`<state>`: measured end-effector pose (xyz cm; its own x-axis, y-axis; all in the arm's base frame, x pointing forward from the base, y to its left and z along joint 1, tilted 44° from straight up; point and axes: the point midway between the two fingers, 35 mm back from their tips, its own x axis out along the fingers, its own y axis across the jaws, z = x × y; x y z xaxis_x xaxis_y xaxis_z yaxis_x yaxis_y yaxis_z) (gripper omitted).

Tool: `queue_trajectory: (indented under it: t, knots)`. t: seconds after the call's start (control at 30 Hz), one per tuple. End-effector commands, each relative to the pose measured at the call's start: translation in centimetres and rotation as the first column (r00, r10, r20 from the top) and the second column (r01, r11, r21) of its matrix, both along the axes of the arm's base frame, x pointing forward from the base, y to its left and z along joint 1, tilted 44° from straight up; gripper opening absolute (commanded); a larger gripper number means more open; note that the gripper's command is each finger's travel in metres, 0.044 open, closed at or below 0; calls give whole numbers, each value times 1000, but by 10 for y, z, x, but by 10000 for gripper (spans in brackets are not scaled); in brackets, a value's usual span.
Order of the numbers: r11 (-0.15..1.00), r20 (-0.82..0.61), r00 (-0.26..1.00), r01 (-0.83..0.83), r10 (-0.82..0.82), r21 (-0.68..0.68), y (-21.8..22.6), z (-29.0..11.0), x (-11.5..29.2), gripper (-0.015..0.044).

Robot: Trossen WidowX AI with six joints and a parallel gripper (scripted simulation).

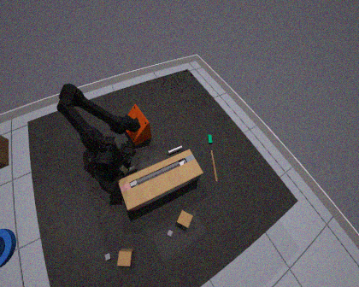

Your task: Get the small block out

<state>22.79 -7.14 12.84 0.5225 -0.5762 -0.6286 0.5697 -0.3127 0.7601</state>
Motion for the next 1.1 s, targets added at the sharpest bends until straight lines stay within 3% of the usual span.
queue_trajectory:
  t: [0.0,0.53,1.07]
  knots:
    - [991,-106,990,-106,97,-87,3,3,1,0]
    - [788,-563,752,-557,343,-264,14,3,-3,0]
    - [401,-908,292,-903,302,-157,24,6,-7,0]
